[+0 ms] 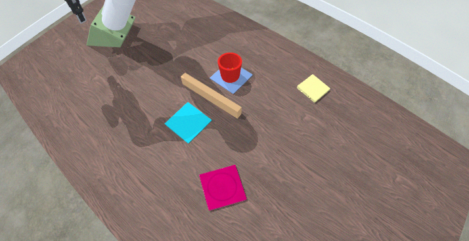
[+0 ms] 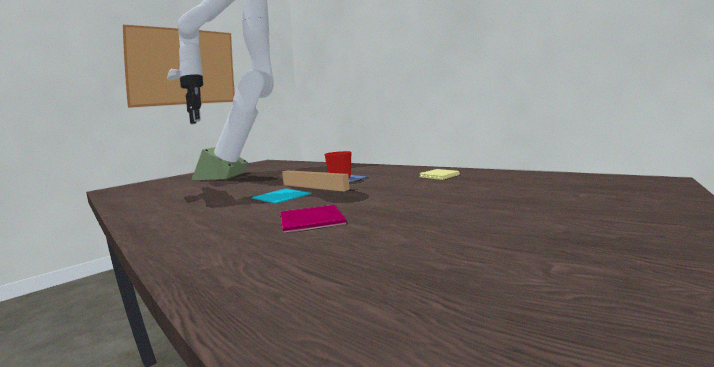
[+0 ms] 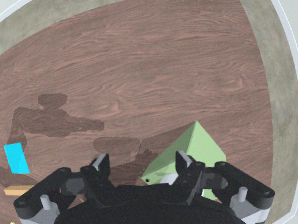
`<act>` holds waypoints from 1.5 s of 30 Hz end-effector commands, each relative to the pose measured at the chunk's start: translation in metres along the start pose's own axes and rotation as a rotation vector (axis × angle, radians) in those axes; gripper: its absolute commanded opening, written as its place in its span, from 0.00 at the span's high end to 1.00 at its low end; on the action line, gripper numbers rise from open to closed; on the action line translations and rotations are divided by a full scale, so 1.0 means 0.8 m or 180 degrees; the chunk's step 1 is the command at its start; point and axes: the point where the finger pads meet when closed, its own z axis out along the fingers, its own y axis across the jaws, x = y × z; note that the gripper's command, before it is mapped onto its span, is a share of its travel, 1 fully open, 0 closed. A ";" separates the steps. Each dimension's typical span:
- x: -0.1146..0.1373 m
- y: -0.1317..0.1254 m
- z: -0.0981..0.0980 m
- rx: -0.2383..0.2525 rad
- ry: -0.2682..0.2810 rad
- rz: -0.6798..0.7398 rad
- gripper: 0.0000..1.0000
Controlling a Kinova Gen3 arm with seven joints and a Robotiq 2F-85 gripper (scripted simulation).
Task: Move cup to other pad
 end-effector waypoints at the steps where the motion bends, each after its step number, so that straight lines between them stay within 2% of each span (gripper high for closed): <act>1: 0.000 0.000 -0.001 0.0000 0.0002 -0.0011 1.00; 17: -0.002 -0.009 -0.008 -0.0004 0.0006 -0.0153 1.00; 30: -0.007 -0.030 -0.025 -0.0027 0.0032 -0.0516 1.00; 38: -0.015 -0.057 -0.041 -0.0046 0.0065 -0.0961 1.00; 45: -0.017 -0.057 -0.040 -0.0043 0.0054 -0.0959 1.00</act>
